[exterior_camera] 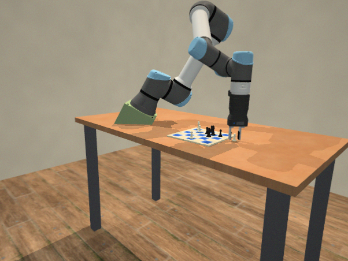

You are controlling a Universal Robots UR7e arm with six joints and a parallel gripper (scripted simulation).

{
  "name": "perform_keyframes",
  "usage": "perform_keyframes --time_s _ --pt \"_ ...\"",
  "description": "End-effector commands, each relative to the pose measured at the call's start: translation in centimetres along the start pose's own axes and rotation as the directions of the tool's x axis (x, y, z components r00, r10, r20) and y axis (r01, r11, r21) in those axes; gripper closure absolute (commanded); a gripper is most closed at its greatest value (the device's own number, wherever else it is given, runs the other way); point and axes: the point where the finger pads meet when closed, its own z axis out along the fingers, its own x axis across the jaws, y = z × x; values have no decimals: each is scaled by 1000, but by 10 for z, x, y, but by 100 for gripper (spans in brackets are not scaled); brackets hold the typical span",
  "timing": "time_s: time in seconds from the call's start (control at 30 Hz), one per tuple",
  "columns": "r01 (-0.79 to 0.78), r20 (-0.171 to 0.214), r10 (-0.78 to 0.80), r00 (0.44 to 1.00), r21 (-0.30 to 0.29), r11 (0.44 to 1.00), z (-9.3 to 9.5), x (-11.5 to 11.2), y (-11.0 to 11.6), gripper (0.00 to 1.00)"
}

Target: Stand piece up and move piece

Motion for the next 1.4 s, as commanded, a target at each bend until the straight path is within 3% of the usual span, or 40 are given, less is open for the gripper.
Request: perform_keyframes --time_s 0.0,0.43,0.93,1.27,1.3,1.37 --pt "0 -1 0 1000 -1 1000 -1 0 0 32" --pt "0 -1 0 1000 -1 1000 -8 0 0 32" --pt "0 -1 0 1000 -1 1000 -80 0 0 32" --pt "0 -1 0 1000 -1 1000 -91 0 0 32" --pt "0 -1 0 1000 -1 1000 -91 0 0 0" --pt "0 -1 0 1000 -1 1000 -91 0 0 0"
